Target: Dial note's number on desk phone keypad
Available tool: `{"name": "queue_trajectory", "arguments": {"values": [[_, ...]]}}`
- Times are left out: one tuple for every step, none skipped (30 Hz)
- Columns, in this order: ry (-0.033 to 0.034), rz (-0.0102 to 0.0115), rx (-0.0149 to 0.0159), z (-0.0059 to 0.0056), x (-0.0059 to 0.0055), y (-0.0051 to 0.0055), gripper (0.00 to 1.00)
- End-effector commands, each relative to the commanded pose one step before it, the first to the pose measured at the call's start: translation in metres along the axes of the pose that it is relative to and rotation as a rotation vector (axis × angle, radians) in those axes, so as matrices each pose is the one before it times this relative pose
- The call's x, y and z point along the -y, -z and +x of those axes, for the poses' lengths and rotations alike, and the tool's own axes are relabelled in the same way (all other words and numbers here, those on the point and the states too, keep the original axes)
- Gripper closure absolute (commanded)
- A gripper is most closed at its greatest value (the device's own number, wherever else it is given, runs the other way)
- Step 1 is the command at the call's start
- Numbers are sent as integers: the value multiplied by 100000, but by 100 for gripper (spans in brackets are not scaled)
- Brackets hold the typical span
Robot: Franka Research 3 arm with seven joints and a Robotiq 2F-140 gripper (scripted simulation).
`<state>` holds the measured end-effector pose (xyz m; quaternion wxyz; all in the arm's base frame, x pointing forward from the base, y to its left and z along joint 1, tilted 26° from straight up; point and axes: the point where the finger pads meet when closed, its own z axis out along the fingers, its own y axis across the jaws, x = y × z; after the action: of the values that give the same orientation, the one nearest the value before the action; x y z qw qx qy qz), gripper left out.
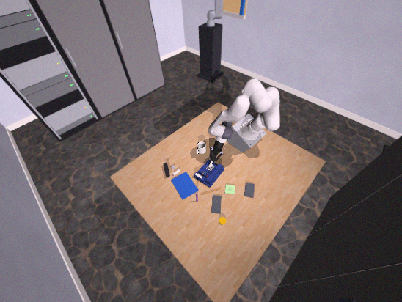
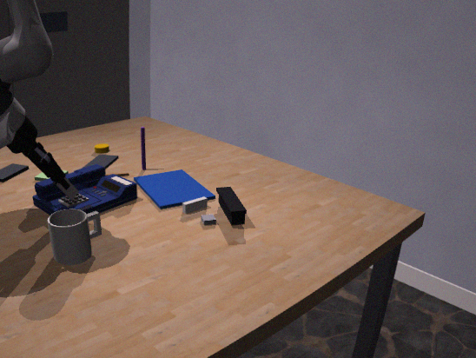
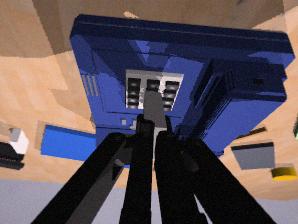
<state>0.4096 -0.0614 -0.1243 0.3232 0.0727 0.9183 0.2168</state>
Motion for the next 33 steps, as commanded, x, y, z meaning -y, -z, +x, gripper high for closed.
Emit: {"name": "queue_trajectory", "arguments": {"values": [[606, 132, 264, -49, 84, -103, 100], [0, 0, 0, 3, 0, -4, 100], [0, 0, 0, 11, 0, -16, 100], [0, 0, 0, 11, 0, -16, 100], [0, 0, 0, 3, 0, -4, 100], [0, 0, 0, -3, 0, 5, 100], [0, 0, 0, 0, 0, 0, 100], [0, 0, 0, 0, 0, 0, 100], [0, 0, 0, -20, 0, 28, 100], [0, -1, 0, -45, 0, 63, 100], [0, 0, 0, -69, 0, 99, 100], [0, 1, 0, -88, 0, 127, 100], [0, -1, 1, -100, 0, 142, 100], [0, 1, -1, -99, 0, 142, 100], [0, -1, 1, -89, 0, 126, 100], [0, 0, 0, -69, 0, 98, 100], [0, 1, 0, -44, 0, 63, 100], [0, 0, 0, -19, 0, 28, 100], [0, 0, 0, -3, 0, 5, 100], [0, 0, 0, 0, 0, 0, 100], [0, 0, 0, 0, 0, 0, 100], [0, 0, 0, 0, 0, 0, 100], [0, 0, 0, 0, 0, 0, 100], [0, 0, 0, 0, 0, 0, 100], [0, 0, 0, 0, 0, 0, 100], [0, 0, 0, 0, 0, 0, 100], [0, 0, 0, 0, 0, 0, 100], [0, 0, 0, 0, 0, 0, 100], [0, 0, 0, 0, 0, 0, 100], [0, 0, 0, 0, 0, 0, 100], [0, 0, 0, 0, 0, 0, 100], [0, 0, 0, 0, 0, 0, 100], [0, 0, 0, 0, 0, 0, 100]]}}
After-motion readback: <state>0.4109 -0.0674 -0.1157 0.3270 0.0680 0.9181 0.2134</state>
